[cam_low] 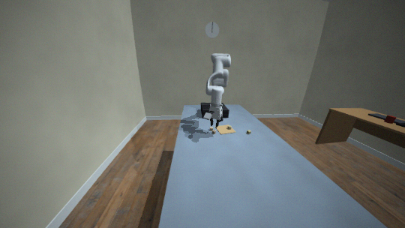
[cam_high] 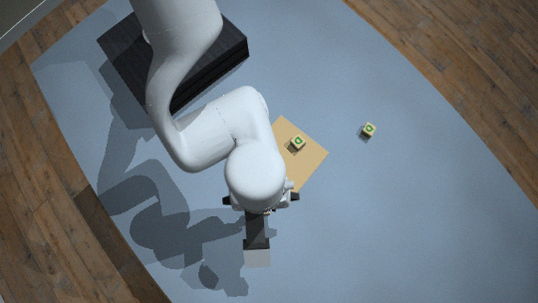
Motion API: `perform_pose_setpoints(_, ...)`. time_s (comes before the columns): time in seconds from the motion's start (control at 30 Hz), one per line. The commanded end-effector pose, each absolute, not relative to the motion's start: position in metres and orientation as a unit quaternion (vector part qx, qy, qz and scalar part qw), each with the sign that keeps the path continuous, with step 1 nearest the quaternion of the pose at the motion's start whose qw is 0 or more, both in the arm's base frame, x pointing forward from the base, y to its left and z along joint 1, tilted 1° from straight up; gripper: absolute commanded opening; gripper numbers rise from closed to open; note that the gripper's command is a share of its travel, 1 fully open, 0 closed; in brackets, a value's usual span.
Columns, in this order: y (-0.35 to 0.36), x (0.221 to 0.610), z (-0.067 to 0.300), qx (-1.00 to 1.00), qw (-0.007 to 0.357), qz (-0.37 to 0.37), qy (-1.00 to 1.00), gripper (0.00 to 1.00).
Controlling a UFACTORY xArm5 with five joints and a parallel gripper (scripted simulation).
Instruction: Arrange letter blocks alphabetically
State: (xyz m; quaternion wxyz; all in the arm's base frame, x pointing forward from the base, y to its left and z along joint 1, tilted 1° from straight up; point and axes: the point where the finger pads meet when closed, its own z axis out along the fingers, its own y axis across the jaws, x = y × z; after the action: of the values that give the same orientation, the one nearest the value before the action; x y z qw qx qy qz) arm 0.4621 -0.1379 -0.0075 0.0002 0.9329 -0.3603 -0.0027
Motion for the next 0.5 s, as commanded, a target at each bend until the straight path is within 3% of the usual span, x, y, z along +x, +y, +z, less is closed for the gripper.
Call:
perform_pose_setpoints(0.0,-0.138,0.464,-0.012,0.933,0.0,-0.001,-0.36,0.42)
perform_pose_setpoints(0.47,-0.138,0.464,-0.03,0.933,0.0,-0.001,-0.36,0.42)
